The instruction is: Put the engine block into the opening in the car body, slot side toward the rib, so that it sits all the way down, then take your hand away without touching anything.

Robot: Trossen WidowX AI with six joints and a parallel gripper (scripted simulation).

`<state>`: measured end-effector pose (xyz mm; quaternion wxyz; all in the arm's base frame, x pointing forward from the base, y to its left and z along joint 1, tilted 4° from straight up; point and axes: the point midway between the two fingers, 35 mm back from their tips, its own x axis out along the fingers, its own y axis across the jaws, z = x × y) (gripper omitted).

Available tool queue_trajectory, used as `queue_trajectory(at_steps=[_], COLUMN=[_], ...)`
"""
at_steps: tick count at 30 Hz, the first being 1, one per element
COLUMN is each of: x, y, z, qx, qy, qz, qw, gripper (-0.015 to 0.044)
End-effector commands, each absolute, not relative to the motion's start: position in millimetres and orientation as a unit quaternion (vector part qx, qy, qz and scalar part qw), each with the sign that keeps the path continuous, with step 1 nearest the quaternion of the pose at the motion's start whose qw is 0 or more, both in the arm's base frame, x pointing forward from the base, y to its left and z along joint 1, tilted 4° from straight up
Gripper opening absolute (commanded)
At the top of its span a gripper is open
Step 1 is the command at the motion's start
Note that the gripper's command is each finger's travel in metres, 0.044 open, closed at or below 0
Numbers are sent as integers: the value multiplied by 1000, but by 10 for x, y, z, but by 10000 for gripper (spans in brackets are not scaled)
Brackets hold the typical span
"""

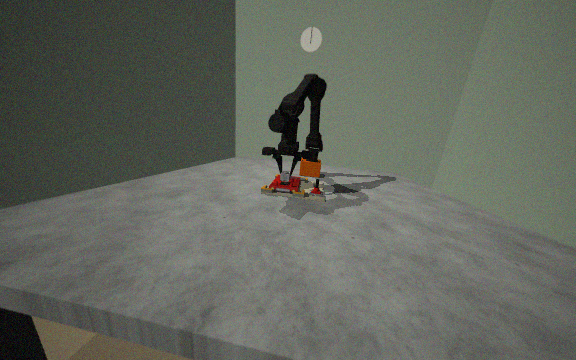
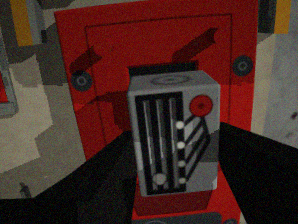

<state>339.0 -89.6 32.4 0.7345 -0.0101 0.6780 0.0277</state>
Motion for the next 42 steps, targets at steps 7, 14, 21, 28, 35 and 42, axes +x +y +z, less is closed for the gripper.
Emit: queue_trajectory(at_steps=[7, 14, 21, 28, 35, 42], x=[3390, 3392, 3393, 3394, 3396, 3397], y=[-889, -888, -887, -887, -886, -885], z=[294, 276, 259, 242, 224, 207], qx=[-9, -7, -5, -6, -6, -7], qy=[678, 678, 678, 678, 678, 678], qz=[29, 27, 25, 26, 26, 27], qw=[735, 735, 735, 735, 735, 735], gripper=[158, 158, 158, 158, 158, 158])
